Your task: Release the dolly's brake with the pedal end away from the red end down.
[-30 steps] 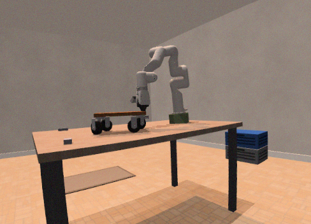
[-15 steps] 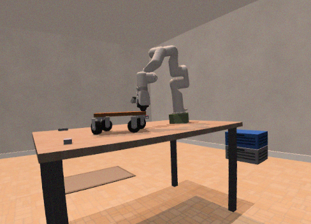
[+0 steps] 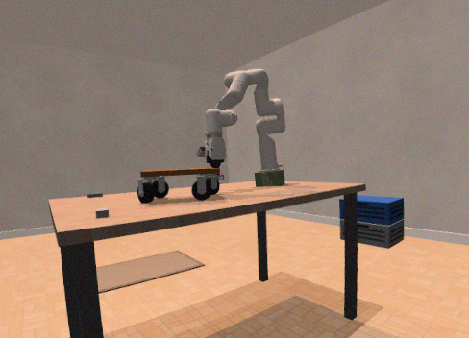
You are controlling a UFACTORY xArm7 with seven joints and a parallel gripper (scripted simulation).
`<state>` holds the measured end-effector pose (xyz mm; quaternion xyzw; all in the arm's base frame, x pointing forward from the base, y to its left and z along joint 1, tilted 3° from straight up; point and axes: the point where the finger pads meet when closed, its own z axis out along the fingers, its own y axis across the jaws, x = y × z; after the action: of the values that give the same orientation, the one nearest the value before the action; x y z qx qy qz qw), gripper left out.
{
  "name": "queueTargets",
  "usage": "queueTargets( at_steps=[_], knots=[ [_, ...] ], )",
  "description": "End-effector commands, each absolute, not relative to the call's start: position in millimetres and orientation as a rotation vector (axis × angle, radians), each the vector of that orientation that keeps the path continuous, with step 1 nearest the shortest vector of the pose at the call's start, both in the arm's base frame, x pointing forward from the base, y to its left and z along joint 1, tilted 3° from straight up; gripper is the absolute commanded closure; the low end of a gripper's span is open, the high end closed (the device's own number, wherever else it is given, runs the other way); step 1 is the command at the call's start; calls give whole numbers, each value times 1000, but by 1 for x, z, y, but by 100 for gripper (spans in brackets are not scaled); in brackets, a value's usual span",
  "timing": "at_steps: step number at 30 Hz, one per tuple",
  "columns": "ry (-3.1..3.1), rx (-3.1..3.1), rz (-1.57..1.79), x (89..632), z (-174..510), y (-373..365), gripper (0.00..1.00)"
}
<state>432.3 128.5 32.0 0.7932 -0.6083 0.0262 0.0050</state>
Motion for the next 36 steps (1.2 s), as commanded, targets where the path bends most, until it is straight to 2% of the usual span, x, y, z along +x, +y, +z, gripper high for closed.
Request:
queueTargets(
  at_steps=[1,36],
  knots=[
    [-1904,2483,81,432,30,128,100],
    [-1904,2483,80,431,35,128,100]
  ],
)
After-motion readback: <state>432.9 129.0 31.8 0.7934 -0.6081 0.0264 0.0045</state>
